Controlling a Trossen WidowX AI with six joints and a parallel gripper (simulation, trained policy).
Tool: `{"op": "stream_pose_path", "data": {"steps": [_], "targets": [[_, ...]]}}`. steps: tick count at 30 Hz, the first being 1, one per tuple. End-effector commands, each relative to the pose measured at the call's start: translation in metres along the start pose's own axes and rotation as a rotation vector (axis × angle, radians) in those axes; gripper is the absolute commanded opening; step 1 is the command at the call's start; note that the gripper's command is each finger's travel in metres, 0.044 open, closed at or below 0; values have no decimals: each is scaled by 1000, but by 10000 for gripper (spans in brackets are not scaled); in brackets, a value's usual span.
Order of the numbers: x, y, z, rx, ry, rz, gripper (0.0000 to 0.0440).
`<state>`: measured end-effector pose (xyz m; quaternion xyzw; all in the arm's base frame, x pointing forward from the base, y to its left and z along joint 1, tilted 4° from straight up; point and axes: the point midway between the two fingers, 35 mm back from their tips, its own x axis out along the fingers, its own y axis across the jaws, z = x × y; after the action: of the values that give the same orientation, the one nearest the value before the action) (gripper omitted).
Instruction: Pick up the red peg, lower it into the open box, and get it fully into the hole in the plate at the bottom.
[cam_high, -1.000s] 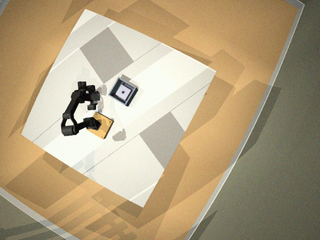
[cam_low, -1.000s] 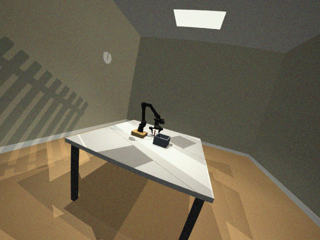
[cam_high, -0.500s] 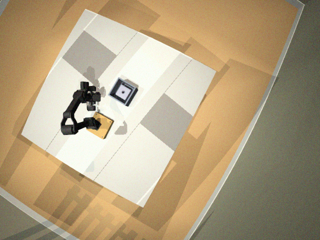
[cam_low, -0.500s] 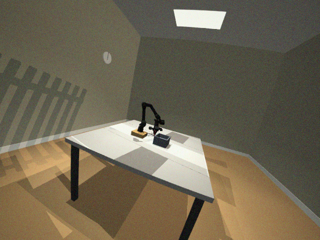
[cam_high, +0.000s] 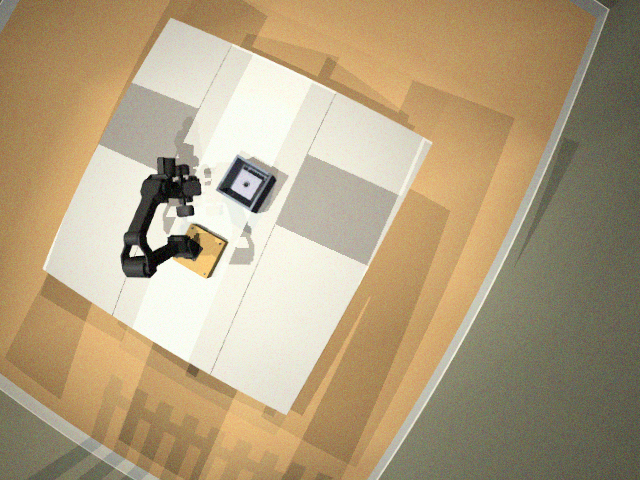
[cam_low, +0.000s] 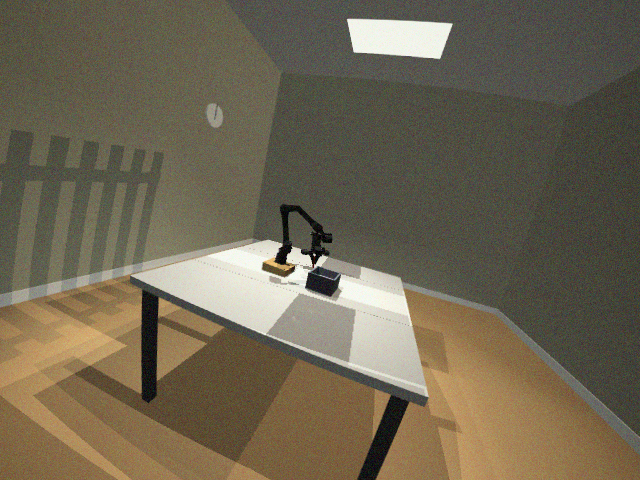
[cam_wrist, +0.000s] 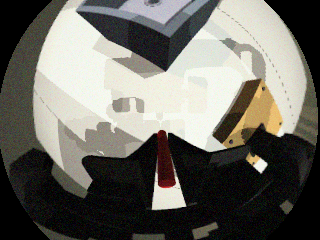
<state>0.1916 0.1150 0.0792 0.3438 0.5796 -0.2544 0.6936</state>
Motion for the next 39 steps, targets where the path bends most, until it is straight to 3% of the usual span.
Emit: {"op": "stream_pose_path", "data": {"steps": [1,16,39], "targets": [[-17,8,12,-11,-34,35,0],[-57,22,77,32,-153,67,0],[-48,17,168,181,-245,49,0]]}}
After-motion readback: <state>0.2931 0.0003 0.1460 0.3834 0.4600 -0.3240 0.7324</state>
